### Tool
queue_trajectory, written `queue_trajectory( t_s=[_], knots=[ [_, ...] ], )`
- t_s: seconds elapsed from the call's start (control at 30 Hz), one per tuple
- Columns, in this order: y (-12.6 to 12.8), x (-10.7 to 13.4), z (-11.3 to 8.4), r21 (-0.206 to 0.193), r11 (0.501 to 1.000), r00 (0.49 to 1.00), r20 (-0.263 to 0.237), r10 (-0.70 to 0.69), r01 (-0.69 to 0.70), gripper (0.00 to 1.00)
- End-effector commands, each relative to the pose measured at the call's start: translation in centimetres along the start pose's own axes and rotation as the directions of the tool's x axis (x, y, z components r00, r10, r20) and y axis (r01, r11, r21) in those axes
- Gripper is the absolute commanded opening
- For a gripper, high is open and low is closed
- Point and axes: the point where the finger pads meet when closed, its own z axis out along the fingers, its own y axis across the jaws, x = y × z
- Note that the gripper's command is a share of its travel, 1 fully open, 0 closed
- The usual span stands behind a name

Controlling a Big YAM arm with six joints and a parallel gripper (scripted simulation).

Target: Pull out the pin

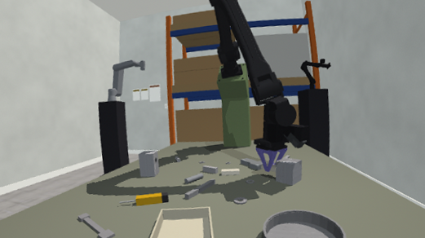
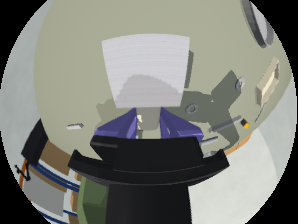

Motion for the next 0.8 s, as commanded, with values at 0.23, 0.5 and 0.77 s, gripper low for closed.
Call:
queue_trajectory(
  t_s=[0.23,0.5,0.77],
  knots=[
    [-0.15,0.42,0.51,0.004,1.0,1.0,-0.022,0.02,-0.02,0.0],
    [-0.13,0.38,0.49,0.004,1.0,1.0,-0.022,0.02,-0.02,0.0],
    [-0.07,0.29,0.43,0.004,1.0,1.0,-0.02,0.019,-0.019,0.0]
  ],
)
